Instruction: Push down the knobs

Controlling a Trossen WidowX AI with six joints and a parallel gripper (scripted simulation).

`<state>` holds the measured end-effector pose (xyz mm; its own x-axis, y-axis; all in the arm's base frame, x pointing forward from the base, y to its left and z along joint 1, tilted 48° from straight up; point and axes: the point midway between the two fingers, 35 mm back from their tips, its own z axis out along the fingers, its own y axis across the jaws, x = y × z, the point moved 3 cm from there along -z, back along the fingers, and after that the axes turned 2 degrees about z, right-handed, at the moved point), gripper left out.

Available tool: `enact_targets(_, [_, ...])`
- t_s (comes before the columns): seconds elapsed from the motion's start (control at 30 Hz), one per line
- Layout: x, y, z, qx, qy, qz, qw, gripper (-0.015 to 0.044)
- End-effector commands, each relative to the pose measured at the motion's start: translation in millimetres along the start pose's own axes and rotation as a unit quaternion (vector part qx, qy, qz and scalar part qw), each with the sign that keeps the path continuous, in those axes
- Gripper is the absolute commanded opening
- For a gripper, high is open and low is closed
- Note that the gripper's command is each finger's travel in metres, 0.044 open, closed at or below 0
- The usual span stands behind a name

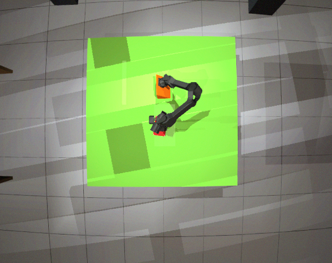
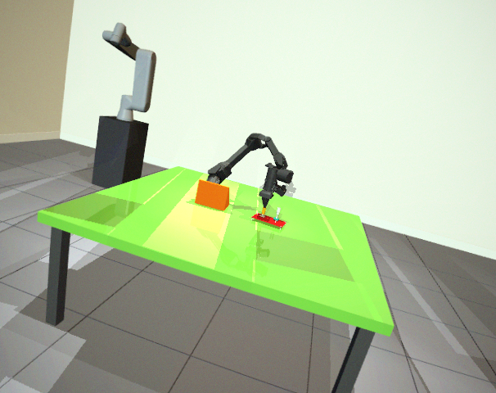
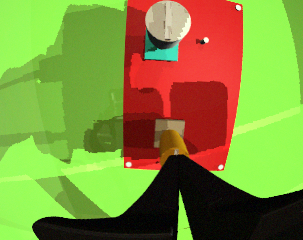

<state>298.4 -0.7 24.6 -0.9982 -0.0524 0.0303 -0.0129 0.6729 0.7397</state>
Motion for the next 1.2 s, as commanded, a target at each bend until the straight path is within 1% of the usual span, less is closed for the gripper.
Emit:
enact_targets(0.0, [-1.5, 1.5, 2.0, -0.001, 0.003, -0.006, 1.000, 0.0000])
enact_targets(0.43, [-1.6, 1.4, -18.2, -0.001, 0.003, -0.006, 1.000, 0.0000])
enact_targets(0.47, [-1.8, 1.6, -12.9, -0.003, 0.002, -0.004, 1.000, 0.0026])
enact_targets(0.7, [-1.8, 1.6, -12.9, -0.003, 0.002, -0.004, 1.000, 0.0210])
enact_targets(0.87, [-14.7, 6.6, -24.5, 0.006, -0.012, -0.050, 0.999, 0.0079])
enact_targets(0.97, [-23.3, 6.8, -30.4, 0.006, -0.011, -0.048, 0.999, 0.0000])
enact_targets(1.17, [-55.8, 5.8, -52.7, 0.002, -0.003, -0.023, 1.000, 0.0000])
